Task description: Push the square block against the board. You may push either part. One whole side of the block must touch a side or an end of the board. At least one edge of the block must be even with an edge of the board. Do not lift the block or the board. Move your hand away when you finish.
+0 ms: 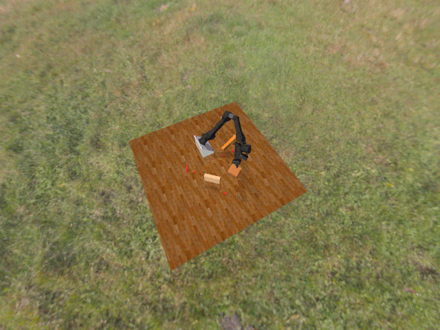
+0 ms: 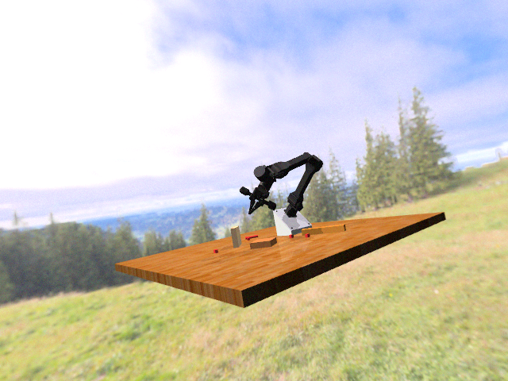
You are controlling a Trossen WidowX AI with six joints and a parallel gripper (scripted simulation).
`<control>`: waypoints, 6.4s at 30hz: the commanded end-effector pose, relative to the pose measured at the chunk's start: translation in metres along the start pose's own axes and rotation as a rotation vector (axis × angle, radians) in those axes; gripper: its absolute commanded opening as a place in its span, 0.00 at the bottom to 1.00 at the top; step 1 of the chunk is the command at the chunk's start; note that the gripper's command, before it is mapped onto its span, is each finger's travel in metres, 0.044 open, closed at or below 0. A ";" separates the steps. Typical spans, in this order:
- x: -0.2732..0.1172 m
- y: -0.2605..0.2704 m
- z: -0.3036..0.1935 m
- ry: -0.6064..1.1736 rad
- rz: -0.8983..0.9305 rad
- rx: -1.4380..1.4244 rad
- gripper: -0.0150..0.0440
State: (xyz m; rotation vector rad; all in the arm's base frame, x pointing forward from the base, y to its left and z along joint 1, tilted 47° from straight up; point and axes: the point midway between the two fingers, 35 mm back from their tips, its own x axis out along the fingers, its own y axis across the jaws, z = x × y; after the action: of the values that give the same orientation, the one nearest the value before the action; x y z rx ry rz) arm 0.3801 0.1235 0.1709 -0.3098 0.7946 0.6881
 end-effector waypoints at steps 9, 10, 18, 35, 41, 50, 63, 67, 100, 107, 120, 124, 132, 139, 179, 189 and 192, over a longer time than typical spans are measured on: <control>0.031 -0.039 -0.034 0.171 0.088 0.296 0.25; 0.034 -0.043 -0.037 0.185 0.095 0.324 0.25; 0.051 -0.068 -0.067 0.295 0.153 0.551 0.25; 0.077 -0.113 -0.138 0.503 0.277 1.064 0.25; 0.084 -0.126 -0.165 0.569 0.322 1.253 0.25; 0.089 -0.136 -0.194 0.635 0.374 1.454 0.25; 0.128 -0.106 -0.202 0.636 0.378 1.460 0.25; 0.125 -0.103 -0.202 0.637 0.378 1.460 0.25; 0.094 -0.062 -0.201 0.639 0.379 1.462 0.25; 0.095 -0.062 -0.201 0.639 0.379 1.462 0.25; 0.107 -0.080 -0.201 0.638 0.379 1.461 0.25; 0.111 -0.085 -0.201 0.638 0.378 1.461 0.25; 0.119 -0.095 -0.201 0.637 0.378 1.460 0.25; 0.087 -0.120 -0.193 0.637 0.375 1.460 0.25; 0.080 -0.123 -0.190 0.633 0.376 1.464 0.25; 0.036 -0.017 -0.129 0.609 0.380 1.363 0.25; 0.021 0.021 -0.123 0.600 0.390 1.331 0.25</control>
State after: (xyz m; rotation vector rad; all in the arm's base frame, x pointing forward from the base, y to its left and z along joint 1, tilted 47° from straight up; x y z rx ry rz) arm 0.3351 0.0691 0.0655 0.9197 1.7245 0.2728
